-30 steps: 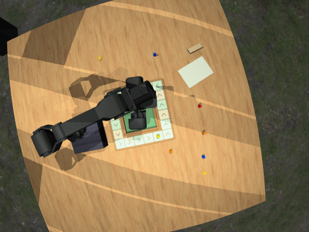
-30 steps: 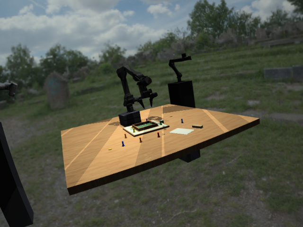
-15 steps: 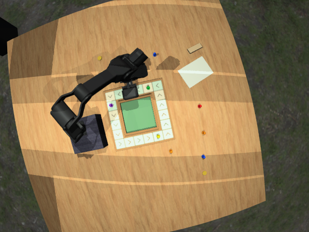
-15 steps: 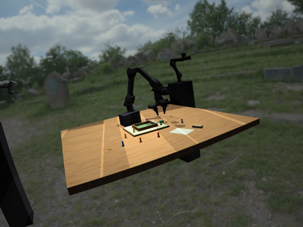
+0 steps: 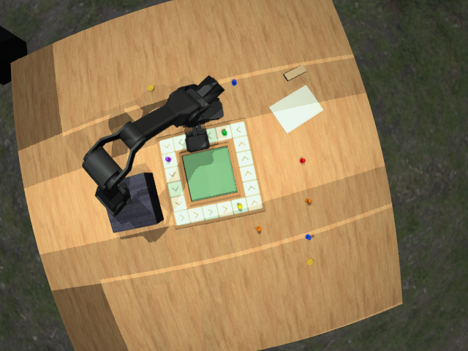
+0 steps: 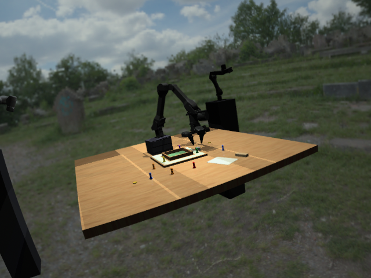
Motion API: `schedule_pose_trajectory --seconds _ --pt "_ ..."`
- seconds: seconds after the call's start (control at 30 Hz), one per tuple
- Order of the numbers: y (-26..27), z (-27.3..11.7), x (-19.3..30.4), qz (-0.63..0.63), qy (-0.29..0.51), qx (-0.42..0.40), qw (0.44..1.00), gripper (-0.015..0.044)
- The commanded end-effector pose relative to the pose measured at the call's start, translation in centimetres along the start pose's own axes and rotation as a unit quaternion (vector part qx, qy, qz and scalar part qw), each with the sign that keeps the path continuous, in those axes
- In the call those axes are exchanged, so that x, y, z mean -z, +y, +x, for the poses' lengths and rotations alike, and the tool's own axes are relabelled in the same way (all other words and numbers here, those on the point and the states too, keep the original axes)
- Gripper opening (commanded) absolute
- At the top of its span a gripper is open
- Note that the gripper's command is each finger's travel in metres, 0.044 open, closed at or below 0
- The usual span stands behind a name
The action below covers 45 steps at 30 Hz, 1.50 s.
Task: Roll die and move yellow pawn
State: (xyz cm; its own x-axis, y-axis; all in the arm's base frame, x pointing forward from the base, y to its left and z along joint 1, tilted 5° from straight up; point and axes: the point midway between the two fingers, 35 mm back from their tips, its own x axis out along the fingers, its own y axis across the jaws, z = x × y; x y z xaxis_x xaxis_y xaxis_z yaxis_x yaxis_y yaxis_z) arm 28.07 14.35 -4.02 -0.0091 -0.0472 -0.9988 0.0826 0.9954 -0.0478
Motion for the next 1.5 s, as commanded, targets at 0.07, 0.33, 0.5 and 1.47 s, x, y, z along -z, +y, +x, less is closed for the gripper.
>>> schedule_pose_trajectory --seconds 0.07,0.33,0.5,1.47 --pt "-0.1 0.8 0.3 0.001 0.006 0.000 1.000 0.0275" --pt "-0.1 2.1 0.3 0.001 0.006 0.000 1.000 0.0275" --pt "-0.2 2.9 0.4 0.001 0.006 0.001 1.000 0.0275" --pt "-0.2 -0.7 -0.5 0.001 0.005 0.000 1.000 0.0000"
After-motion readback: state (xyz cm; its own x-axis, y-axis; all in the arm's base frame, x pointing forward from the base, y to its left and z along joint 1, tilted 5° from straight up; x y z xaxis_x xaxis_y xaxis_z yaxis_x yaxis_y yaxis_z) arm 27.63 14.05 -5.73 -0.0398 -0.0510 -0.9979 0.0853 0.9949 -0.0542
